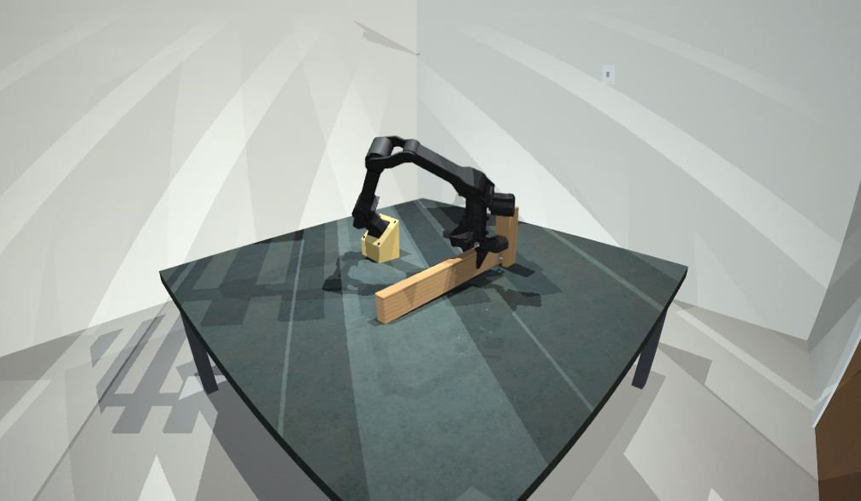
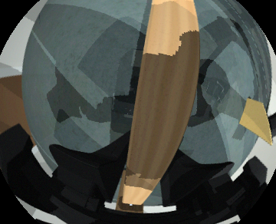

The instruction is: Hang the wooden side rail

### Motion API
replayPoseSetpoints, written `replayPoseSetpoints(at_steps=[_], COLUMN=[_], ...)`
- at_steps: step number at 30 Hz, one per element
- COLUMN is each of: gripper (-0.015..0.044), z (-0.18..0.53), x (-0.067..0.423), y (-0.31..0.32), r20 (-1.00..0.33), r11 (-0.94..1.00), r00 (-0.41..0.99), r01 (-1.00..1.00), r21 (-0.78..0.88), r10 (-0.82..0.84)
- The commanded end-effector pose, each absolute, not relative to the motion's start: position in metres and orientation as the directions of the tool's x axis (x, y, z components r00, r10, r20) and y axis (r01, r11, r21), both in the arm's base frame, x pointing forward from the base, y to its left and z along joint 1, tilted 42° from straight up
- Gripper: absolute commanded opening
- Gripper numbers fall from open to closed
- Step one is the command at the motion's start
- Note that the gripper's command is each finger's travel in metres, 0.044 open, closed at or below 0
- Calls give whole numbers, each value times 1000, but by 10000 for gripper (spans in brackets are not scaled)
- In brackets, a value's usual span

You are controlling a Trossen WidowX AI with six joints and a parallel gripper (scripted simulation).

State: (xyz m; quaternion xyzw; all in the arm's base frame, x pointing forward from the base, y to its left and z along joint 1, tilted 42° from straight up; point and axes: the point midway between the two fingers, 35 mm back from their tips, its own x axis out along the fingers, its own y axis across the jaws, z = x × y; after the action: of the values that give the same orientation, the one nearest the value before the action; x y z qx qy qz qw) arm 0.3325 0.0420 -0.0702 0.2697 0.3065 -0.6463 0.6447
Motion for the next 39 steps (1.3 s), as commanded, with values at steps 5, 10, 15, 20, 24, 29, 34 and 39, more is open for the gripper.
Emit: replayPoseSetpoints(at_steps=[5, 10, 15, 20, 24, 29, 34, 39], gripper=[0, 0, 0, 0, 0, 0, 0, 0], z=[-71, -71, -71, -71, -71, -72, -72, -73], x=[332, 333, 333, 334, 333, 333, 332, 333], y=[46, 46, 46, 47, 48, 48, 48, 48], r20=[-746, -746, -746, -746, -746, -746, -746, -746], r11=[24, 24, 24, 24, 24, 24, 24, 24], r00=[-17, -17, -17, -17, -17, -17, -17, -17], r01=[999, 999, 999, 999, 999, 999, 999, 999], r21=[-45, -45, -45, -45, -45, -45, -45, -45], r10=[-665, -665, -665, -665, -665, -665, -665, -665])
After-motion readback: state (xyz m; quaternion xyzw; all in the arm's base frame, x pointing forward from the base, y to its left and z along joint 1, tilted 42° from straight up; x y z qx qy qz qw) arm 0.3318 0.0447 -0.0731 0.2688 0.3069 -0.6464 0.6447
